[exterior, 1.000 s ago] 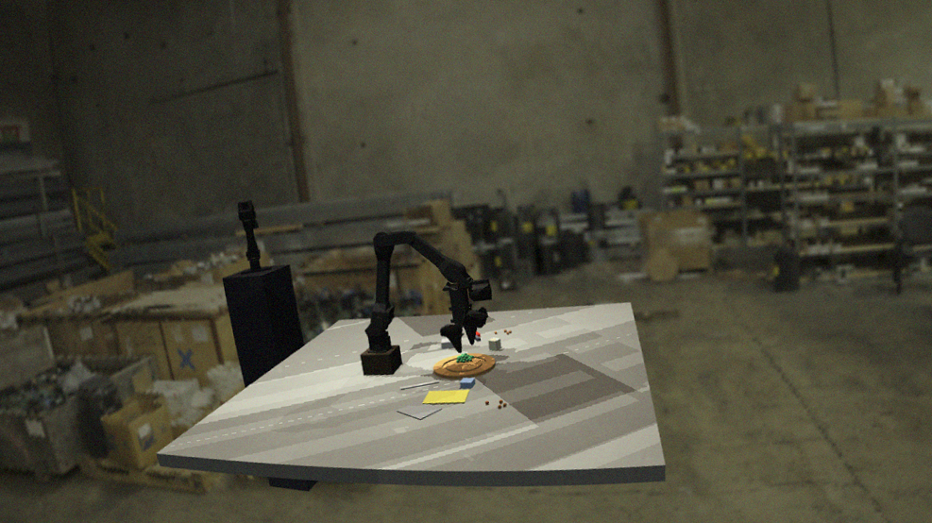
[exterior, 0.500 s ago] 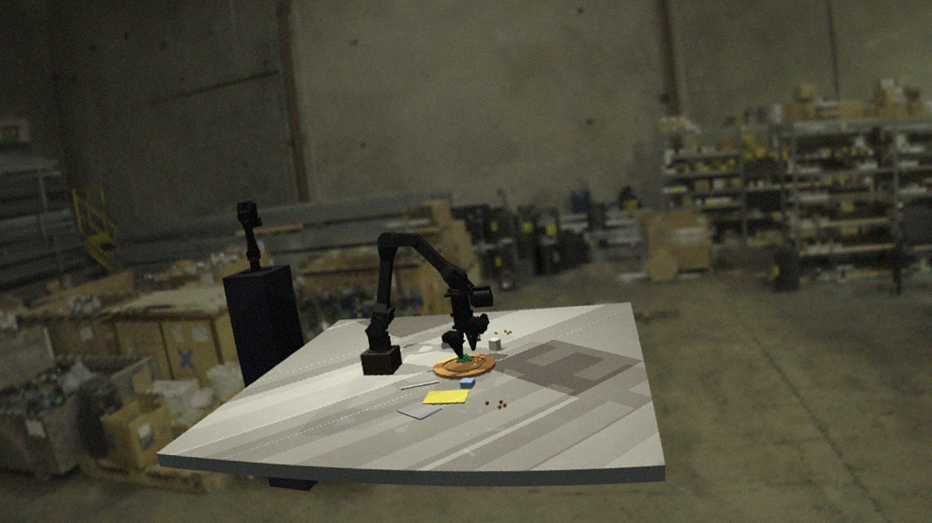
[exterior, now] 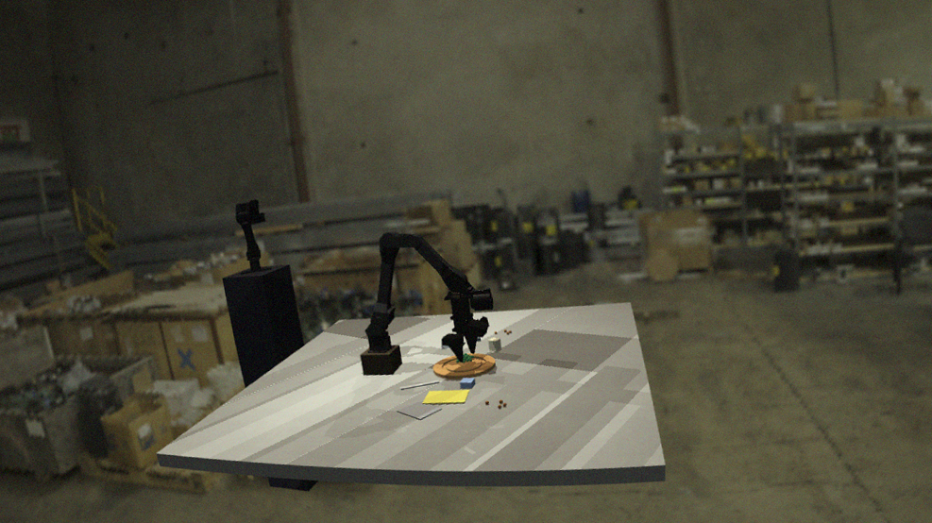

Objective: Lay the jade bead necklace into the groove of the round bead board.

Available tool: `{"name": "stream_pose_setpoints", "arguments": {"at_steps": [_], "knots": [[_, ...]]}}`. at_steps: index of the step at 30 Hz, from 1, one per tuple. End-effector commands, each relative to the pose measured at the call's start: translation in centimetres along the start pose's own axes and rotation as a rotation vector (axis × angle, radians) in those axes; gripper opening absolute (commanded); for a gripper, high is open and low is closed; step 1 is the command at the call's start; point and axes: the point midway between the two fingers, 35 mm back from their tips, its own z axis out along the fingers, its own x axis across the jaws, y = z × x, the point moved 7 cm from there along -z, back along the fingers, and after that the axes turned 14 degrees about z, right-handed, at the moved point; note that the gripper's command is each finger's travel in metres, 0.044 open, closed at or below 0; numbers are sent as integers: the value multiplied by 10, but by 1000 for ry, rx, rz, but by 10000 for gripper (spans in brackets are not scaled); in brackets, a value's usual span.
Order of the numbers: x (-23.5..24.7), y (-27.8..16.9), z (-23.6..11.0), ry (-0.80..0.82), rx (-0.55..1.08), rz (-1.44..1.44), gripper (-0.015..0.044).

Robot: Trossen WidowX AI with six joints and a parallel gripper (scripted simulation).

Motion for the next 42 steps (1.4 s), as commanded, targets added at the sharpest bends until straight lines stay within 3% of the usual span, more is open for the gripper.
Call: {"name": "stream_pose_setpoints", "arguments": {"at_steps": [1, 10, 42], "knots": [[0, 0, 0, 0, -1, 0, 222], [0, 0, 0, 0, -1, 0, 0], [0, 0, 0, 0, -1, 0, 0]]}}
